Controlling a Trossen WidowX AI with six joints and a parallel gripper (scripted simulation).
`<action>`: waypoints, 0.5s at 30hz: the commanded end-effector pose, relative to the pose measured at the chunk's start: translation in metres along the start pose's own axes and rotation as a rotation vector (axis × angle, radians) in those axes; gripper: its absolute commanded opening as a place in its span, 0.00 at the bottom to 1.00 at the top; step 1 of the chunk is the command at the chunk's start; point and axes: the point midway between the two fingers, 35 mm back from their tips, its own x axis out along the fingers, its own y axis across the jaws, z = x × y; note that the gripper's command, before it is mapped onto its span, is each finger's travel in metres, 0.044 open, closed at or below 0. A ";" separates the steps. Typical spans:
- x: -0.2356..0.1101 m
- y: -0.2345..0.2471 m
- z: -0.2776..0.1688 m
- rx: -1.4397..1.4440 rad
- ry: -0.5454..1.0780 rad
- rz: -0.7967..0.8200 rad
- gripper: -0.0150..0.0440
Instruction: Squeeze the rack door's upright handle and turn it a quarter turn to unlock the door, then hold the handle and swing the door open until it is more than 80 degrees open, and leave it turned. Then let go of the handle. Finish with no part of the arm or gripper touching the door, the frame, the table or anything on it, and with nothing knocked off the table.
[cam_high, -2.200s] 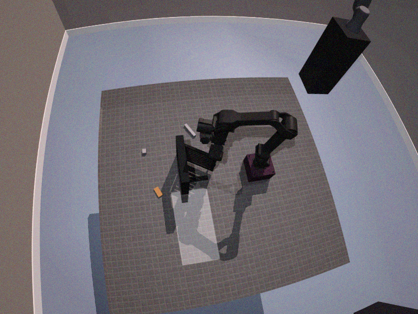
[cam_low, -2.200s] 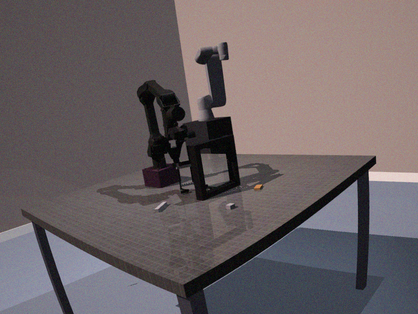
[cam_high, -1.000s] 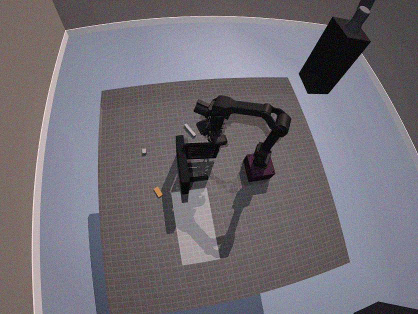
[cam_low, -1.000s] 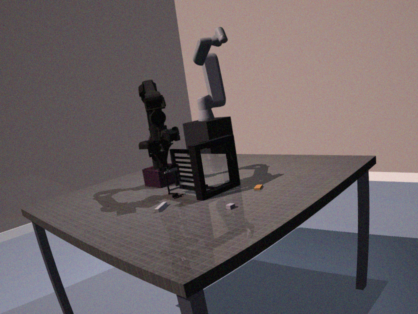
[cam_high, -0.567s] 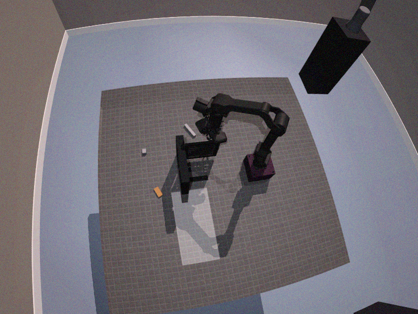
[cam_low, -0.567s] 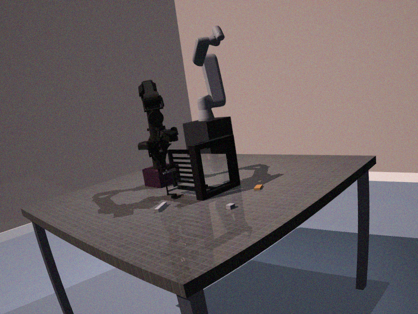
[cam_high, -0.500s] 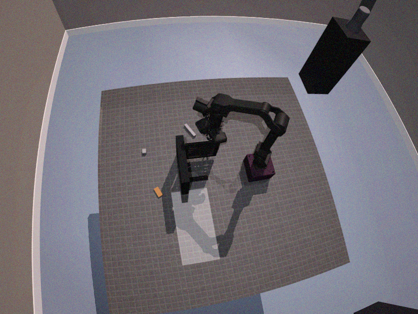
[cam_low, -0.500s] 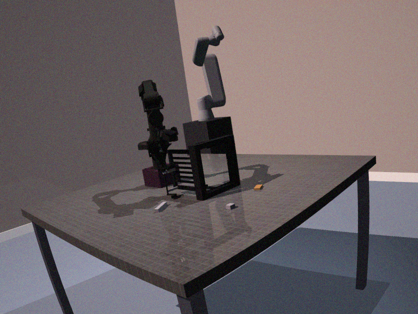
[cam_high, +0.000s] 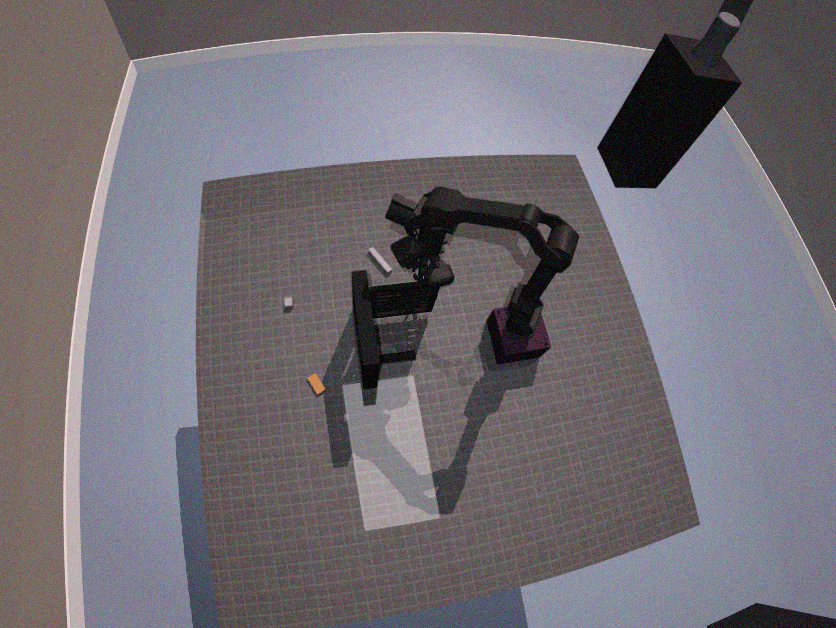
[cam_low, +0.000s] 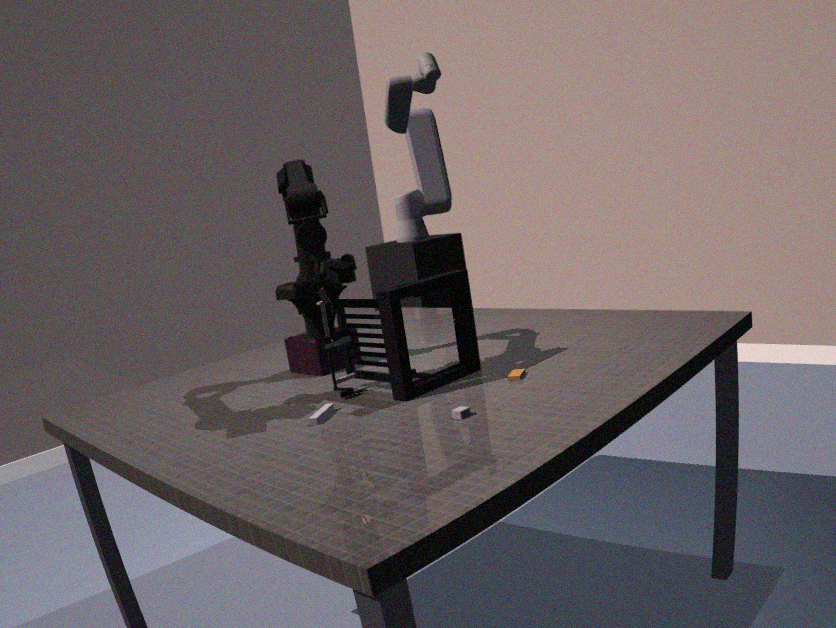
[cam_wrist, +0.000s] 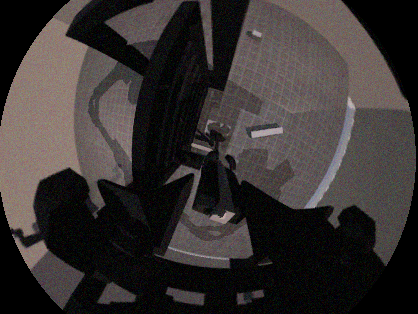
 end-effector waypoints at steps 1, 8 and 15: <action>-0.003 0.000 0.000 -0.006 -0.001 0.003 0.74; -0.012 -0.001 0.001 -0.005 -0.002 0.002 0.74; -0.021 -0.001 0.002 -0.005 -0.002 0.003 0.74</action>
